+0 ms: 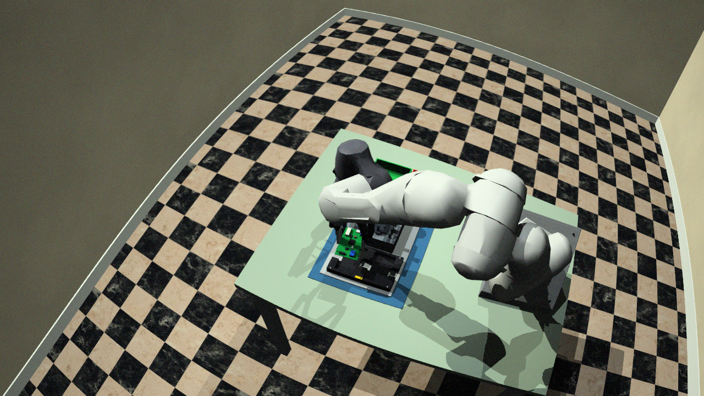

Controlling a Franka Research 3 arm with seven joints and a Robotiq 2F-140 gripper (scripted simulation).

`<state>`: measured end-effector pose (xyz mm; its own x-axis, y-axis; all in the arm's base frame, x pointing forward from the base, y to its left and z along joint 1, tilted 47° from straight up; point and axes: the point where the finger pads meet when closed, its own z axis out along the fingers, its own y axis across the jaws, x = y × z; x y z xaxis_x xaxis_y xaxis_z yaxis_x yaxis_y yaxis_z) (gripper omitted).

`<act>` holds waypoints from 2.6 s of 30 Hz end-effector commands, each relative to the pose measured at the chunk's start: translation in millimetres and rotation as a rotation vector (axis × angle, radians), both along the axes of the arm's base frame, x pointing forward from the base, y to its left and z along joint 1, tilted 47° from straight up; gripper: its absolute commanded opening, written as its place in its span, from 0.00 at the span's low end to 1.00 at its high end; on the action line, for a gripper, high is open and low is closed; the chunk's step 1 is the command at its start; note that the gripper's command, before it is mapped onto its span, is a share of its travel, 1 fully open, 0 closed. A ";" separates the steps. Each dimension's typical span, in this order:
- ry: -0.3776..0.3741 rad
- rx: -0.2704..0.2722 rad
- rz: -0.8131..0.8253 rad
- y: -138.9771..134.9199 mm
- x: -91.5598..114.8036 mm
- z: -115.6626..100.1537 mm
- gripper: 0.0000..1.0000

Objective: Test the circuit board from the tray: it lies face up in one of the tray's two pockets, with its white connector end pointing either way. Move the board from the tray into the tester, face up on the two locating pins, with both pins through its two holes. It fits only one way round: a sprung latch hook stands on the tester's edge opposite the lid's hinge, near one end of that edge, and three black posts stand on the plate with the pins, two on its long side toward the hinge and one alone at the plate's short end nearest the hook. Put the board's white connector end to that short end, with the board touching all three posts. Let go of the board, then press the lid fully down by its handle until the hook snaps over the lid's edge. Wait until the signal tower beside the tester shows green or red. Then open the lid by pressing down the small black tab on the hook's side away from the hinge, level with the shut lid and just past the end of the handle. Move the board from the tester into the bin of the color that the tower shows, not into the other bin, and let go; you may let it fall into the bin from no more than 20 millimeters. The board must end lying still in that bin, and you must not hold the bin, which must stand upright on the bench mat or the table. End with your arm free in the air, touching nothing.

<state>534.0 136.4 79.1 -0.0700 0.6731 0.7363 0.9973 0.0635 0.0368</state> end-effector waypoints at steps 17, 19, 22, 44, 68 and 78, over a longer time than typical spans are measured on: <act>-0.280 0.006 0.255 -1.3 0.7 -0.5 0.46; -0.280 0.006 0.255 -1.3 0.7 -0.5 0.46; -0.340 0.007 0.310 -1.3 0.7 -0.5 0.46; -0.640 0.016 0.586 -1.3 0.7 -0.5 0.46; -0.990 0.026 0.908 -1.3 0.7 -0.5 0.46; -1.138 0.031 1.044 -1.3 0.7 -0.5 0.46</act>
<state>533.9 137.0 79.7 -0.9945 0.0511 0.0916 0.1022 0.6688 0.7364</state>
